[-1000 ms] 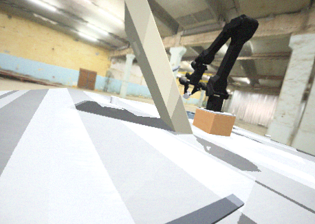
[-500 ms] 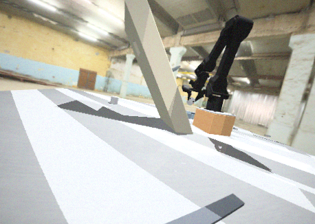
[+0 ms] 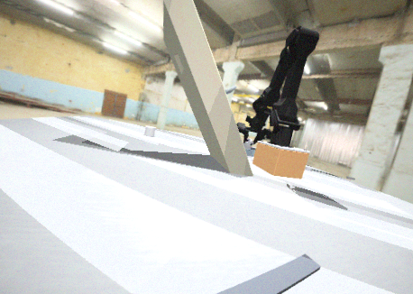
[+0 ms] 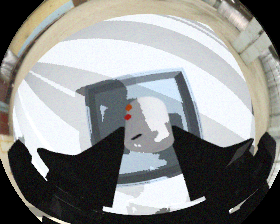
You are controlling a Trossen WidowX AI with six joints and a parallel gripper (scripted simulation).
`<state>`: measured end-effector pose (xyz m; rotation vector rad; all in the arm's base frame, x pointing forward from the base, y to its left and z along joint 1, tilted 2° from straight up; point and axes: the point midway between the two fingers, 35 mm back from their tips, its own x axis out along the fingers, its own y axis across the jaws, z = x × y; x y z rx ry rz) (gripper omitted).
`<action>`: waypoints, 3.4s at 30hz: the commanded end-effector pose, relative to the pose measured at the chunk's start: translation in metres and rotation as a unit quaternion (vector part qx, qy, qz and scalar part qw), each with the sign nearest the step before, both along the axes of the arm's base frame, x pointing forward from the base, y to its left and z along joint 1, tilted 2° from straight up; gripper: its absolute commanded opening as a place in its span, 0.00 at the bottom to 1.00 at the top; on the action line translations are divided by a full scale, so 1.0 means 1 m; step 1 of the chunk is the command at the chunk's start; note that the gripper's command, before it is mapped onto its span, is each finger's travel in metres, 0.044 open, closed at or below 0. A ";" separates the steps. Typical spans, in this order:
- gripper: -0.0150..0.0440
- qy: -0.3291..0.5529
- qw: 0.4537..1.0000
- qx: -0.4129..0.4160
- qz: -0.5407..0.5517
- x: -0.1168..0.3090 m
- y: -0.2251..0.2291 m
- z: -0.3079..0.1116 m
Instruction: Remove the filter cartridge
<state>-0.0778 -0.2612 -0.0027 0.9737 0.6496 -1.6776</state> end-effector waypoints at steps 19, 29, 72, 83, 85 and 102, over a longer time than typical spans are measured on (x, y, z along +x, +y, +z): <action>1.00 -0.001 1.000 0.002 0.000 0.001 0.002 -0.004; 1.00 -0.001 1.000 0.002 0.000 -0.002 0.004 0.066; 1.00 0.002 1.000 -0.003 -0.003 -0.003 0.000 0.054; 1.00 0.002 1.000 -0.003 -0.003 -0.003 0.000 0.054; 1.00 0.002 1.000 -0.003 -0.003 -0.003 0.000 0.054; 1.00 0.002 1.000 -0.003 -0.003 -0.003 0.000 0.054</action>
